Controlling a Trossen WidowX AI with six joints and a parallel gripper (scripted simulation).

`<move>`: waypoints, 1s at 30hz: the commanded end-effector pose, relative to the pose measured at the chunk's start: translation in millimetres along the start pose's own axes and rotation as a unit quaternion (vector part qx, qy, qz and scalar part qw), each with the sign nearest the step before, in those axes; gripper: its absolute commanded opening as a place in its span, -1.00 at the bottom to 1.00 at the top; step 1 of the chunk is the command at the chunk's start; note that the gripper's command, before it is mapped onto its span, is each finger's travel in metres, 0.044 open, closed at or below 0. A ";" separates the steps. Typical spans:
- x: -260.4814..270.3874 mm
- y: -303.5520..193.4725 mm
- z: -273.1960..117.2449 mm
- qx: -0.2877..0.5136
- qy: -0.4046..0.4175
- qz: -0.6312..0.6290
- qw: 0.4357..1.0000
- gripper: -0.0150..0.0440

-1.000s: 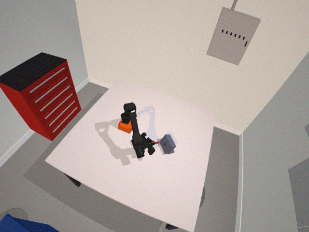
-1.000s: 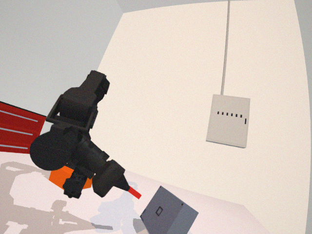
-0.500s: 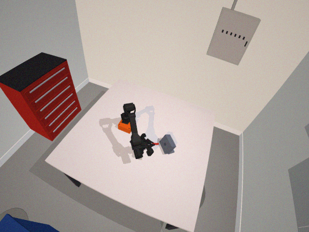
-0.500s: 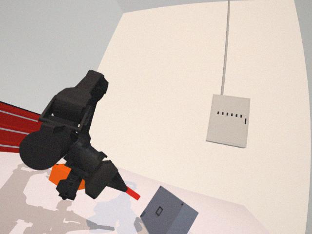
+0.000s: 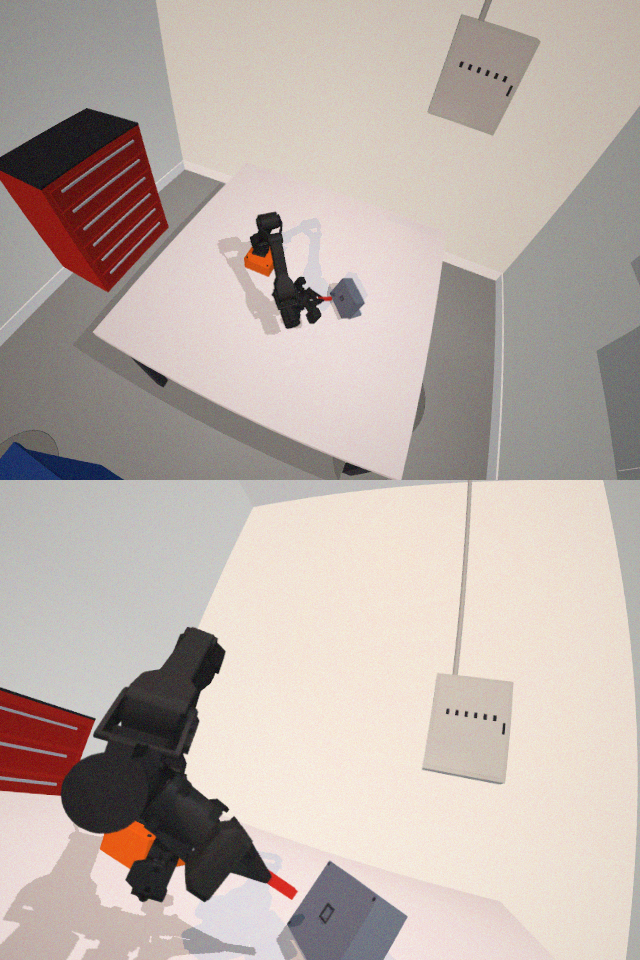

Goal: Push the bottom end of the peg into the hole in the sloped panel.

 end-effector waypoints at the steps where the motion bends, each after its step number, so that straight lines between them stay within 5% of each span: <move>1: -0.6 0.7 4.7 0.003 0.002 0.005 1.000 -0.49; 30: -1.1 2.0 26.6 0.015 0.011 0.012 1.000 -0.49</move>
Point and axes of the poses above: the point midway between the two fingers, 35 mm back from their tips, its own z axis out along the fingers, its own x axis across the jaws, y = z × x, the point moved 10 cm from there along -z, back along the fingers, and after that the axes turned 3 degrees about -z, right-handed, at the moved point
